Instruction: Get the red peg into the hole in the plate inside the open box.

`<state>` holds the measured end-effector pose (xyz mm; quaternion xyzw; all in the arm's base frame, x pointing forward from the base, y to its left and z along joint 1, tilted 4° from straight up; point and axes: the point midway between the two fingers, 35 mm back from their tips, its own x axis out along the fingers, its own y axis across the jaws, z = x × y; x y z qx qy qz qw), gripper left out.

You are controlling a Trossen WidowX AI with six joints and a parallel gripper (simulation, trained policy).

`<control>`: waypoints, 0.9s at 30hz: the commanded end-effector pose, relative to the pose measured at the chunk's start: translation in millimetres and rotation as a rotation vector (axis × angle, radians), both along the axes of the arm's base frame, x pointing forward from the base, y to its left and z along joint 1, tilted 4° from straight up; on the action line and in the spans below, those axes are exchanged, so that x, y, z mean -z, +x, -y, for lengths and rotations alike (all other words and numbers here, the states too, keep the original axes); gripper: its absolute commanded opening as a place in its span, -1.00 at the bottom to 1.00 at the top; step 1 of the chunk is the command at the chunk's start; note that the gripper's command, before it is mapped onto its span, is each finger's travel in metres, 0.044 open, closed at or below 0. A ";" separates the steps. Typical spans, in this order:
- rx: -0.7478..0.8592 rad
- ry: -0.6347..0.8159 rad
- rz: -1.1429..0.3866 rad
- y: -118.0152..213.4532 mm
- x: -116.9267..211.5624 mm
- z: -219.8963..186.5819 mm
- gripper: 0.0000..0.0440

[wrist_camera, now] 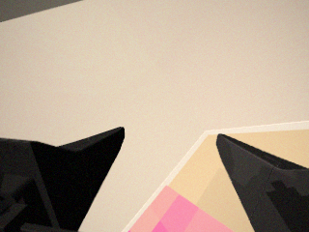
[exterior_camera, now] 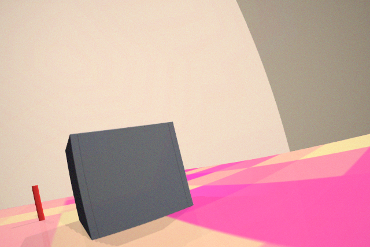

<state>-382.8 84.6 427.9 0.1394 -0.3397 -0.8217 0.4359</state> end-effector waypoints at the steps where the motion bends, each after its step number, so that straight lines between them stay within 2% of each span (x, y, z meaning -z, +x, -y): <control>1: 0.003 0.006 -0.022 2.1 -2.6 0.7 0.93; 2: 0.005 0.010 -0.046 4.5 -6.0 2.1 1.00; 16: 0.041 0.060 -0.401 81.0 -67.5 30.6 1.00; 27: 0.068 0.134 -0.641 141.5 -92.4 43.4 1.00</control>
